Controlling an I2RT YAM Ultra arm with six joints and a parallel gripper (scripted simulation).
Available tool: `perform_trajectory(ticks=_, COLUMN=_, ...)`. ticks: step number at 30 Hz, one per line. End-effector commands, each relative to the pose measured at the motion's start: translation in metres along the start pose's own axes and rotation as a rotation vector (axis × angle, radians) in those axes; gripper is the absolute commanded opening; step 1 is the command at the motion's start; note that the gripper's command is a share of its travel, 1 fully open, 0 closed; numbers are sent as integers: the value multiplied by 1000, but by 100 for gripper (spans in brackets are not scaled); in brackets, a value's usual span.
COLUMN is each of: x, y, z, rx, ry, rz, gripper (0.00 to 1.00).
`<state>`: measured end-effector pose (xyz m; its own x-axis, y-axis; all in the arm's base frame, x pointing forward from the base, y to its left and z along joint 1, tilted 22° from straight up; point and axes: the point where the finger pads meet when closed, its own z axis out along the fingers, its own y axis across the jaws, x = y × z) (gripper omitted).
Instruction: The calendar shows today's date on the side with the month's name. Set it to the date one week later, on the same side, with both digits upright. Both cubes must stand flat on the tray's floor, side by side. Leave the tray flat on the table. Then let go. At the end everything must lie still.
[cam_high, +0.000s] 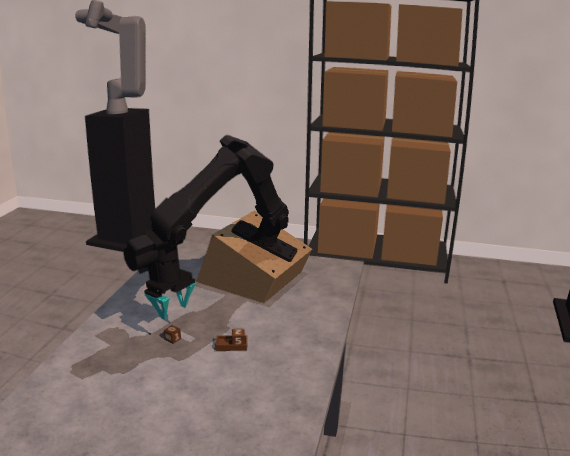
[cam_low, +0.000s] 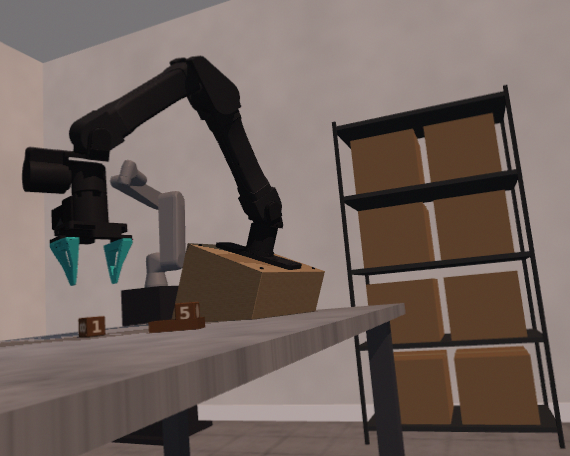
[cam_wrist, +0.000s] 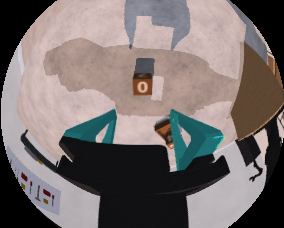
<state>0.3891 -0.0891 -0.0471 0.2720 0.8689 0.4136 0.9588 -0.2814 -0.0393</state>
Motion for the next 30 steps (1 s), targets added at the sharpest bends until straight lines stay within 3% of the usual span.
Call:
perform_trajectory(ticks=1, x=-10, y=4, z=-6, rx=-21, ry=-41, rz=17, gripper=100)
perform_trajectory(ticks=21, x=-10, y=4, z=-6, rx=-21, ry=-41, rz=5, gripper=100)
perform_trajectory(ticks=30, x=-10, y=4, z=-6, rx=-17, ry=-42, rz=-153, gripper=100)
